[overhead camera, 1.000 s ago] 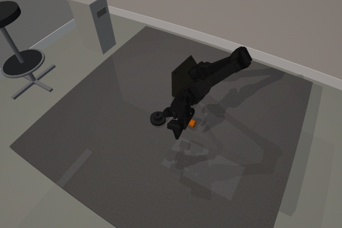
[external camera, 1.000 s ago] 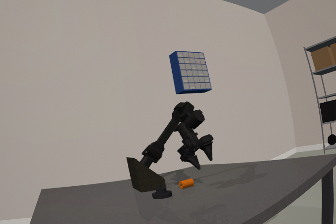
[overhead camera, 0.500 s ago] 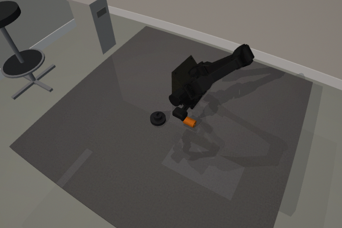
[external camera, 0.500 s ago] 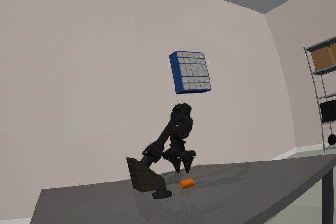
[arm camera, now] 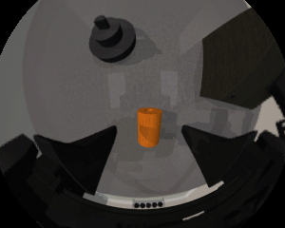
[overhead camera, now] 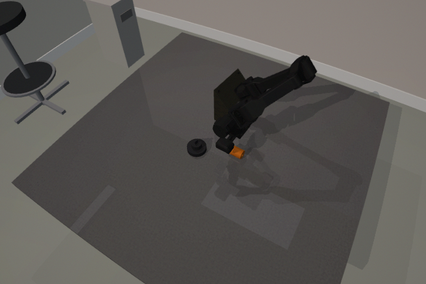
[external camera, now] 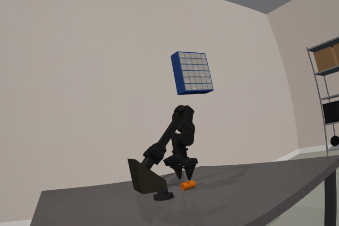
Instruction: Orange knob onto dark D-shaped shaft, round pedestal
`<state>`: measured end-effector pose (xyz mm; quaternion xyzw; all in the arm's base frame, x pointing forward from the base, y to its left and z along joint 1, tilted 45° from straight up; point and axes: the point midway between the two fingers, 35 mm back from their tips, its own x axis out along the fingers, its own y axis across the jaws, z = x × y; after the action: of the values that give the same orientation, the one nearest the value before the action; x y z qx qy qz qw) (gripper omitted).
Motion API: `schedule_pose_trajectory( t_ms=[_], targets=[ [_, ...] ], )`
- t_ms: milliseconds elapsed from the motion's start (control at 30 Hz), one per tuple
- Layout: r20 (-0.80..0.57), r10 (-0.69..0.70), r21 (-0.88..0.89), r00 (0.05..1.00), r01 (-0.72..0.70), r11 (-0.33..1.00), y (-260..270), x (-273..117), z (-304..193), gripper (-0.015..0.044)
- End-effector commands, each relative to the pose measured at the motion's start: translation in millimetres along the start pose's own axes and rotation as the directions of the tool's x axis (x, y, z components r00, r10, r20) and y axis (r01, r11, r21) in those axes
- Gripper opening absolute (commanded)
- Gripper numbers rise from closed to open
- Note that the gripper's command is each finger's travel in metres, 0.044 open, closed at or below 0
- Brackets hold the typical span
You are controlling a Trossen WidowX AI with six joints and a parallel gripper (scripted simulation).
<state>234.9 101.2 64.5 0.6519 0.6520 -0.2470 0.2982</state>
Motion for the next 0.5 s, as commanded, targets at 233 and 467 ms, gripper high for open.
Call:
schedule_pose_trajectory(
  t_ms=[233, 467],
  targets=[
    [0.003, -0.005, 0.005, 1.000, 0.005, 1.000, -0.7, 18.3, 1.2, 0.0440],
    [0.003, -0.005, 0.005, 1.000, 0.005, 1.000, -1.0, 29.3, 1.1, 0.0440]
  ],
)
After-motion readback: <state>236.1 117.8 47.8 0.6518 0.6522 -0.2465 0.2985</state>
